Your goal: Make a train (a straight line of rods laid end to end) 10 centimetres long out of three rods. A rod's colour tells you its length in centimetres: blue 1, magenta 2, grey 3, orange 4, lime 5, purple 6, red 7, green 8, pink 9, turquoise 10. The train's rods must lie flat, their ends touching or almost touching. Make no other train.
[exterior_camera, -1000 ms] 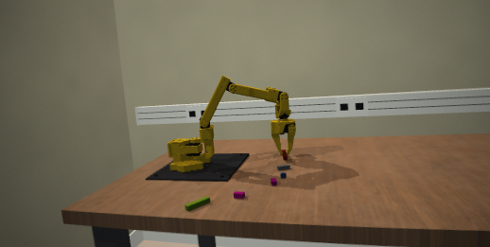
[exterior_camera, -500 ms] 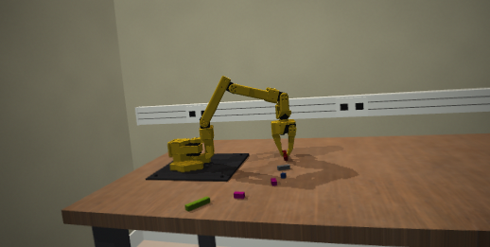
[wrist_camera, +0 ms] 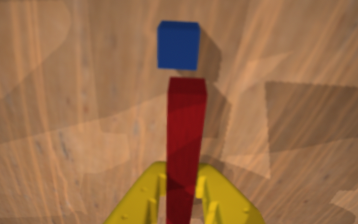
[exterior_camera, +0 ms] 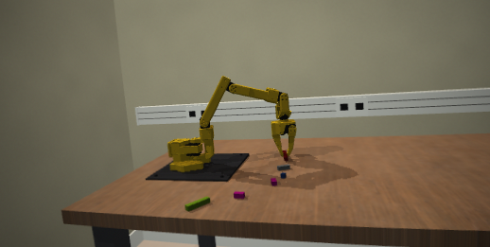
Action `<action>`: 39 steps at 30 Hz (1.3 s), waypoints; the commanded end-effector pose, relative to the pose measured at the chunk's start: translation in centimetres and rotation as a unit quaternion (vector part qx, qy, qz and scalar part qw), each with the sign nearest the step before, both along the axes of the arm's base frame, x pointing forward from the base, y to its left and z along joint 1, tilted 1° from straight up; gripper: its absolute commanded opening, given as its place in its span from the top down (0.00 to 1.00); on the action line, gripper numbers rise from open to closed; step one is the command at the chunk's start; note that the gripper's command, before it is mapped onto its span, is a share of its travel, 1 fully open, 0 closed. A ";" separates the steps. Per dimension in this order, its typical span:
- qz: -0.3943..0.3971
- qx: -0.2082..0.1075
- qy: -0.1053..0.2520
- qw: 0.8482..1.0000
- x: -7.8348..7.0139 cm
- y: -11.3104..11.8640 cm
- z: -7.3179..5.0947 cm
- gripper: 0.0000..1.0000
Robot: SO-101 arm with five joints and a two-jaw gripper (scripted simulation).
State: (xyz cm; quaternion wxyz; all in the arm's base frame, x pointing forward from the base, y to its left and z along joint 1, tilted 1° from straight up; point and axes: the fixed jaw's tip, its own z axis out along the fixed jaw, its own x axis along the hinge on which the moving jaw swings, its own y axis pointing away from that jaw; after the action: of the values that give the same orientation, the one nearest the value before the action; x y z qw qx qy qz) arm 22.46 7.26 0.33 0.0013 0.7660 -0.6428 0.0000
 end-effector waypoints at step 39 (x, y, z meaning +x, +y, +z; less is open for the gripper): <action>-0.003 -0.004 0.014 1.000 -0.8 0.3 -0.5 1.00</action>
State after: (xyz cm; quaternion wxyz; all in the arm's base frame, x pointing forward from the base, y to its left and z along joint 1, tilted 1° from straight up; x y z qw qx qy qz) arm 21.92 7.36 -0.03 0.0111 0.7653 -0.6436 -0.0060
